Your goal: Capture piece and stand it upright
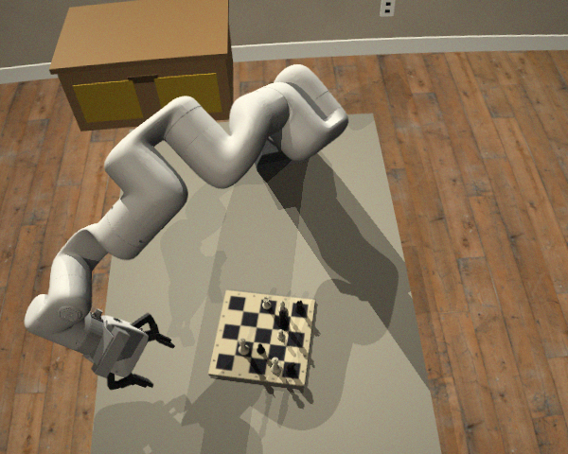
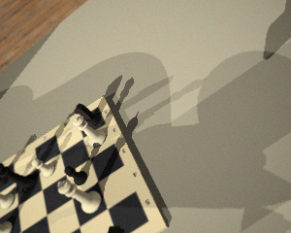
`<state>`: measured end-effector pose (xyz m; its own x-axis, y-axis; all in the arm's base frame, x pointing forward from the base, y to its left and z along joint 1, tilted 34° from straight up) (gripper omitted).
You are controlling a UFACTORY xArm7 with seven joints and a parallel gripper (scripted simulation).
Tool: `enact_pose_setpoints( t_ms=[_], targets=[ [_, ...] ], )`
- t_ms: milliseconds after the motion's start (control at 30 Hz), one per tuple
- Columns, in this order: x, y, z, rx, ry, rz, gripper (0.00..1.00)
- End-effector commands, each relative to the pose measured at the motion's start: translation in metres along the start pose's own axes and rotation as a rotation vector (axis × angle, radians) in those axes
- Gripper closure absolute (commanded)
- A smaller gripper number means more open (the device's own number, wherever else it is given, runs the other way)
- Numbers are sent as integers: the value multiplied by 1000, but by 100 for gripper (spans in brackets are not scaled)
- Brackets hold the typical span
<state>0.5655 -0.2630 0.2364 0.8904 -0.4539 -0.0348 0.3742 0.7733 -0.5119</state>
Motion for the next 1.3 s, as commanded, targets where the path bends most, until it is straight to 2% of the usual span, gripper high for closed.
enact_pose_setpoints(
  t_ms=[0, 33, 67, 133, 167, 233, 267, 300, 333, 400, 433, 467, 500, 600, 667, 733, 767, 800, 833, 933, 1033, 1267],
  targets=[
    [-11, 30, 38, -88, 105, -116, 0],
    [-11, 30, 38, -88, 105, -116, 0],
    [-21, 43, 50, -119, 144, -139, 0],
    [-21, 43, 50, -119, 144, -139, 0],
    [-33, 57, 61, -150, 181, -164, 0],
    [-33, 57, 61, -150, 181, -164, 0],
    [-46, 69, 70, -181, 217, -192, 0],
    [-46, 69, 70, -181, 217, -192, 0],
    [-60, 80, 77, -212, 250, -222, 0],
    [-60, 80, 77, -212, 250, -222, 0],
    [-74, 90, 82, -242, 280, -254, 0],
    [-74, 90, 82, -242, 280, -254, 0],
    [-88, 99, 85, -271, 307, -288, 0],
    [-88, 99, 85, -271, 307, -288, 0],
    [-116, 111, 86, -321, 351, -359, 0],
    [-116, 111, 86, -321, 351, -359, 0],
    [-129, 115, 85, -342, 369, -394, 0],
    [-129, 115, 85, -342, 369, -394, 0],
    [-140, 118, 83, -361, 384, -428, 0],
    [-151, 120, 81, -376, 396, -460, 0],
    [-173, 121, 73, -407, 419, -536, 0],
    [-186, 120, 68, -423, 431, -584, 0]
  ],
)
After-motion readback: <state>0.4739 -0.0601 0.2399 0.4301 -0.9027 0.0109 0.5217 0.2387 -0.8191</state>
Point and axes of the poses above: the point where the finger pads meet when closed, its own y axis out along the fingers, its own x axis across the jaws, z = x × y, the point moved 2 cm from there along -y, back along the fingers, and after that the axes turned 5 degrees about y, right-handed, at the moved point
